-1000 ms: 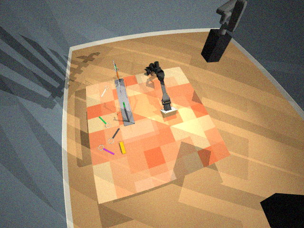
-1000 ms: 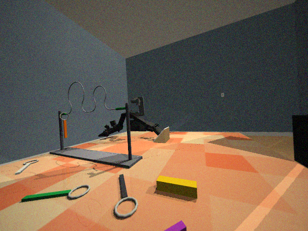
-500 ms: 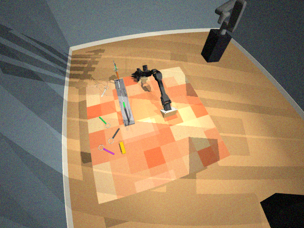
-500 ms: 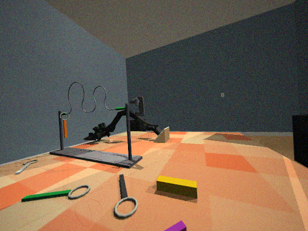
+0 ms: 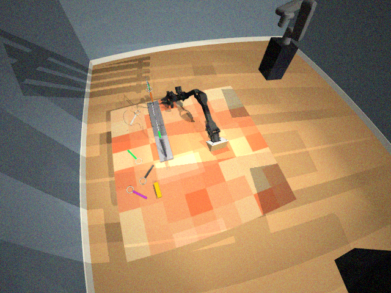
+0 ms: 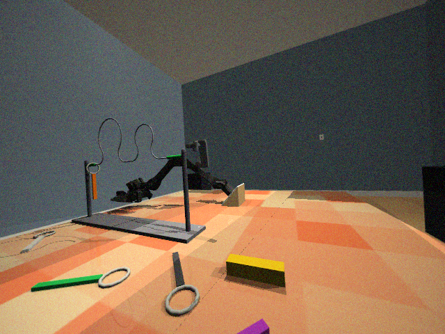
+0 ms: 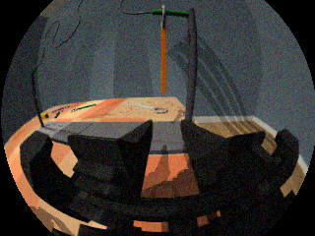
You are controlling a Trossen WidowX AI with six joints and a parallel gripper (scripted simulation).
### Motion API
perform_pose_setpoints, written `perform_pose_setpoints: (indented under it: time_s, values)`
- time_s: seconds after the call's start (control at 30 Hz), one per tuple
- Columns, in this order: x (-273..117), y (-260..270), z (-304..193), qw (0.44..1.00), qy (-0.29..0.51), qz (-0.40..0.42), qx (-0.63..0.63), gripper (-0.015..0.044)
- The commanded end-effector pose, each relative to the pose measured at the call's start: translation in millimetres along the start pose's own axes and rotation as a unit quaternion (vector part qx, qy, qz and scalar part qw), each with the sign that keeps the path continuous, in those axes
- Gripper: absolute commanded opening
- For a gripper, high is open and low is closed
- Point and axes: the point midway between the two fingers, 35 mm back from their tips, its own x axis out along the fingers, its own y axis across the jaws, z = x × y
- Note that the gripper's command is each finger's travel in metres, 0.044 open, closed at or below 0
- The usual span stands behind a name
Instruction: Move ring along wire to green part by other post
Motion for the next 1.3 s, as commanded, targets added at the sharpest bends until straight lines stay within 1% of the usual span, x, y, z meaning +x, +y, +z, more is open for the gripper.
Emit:
perform_pose_setpoints:
  time_s: [0.0, 0.13, 0.33, 1.27]
  values:
    - [26, 2, 30, 1.000, -0.007, 0.003, -0.005, 0.0160]
    - [36, 0, 41, 1.000, -0.008, 0.003, -0.005, 0.0160]
    - [40, 0, 41, 1.000, -0.008, 0.003, -0.005, 0.0160]
    - [83, -3, 41, 1.000, -0.009, 0.001, -0.004, 0.0160]
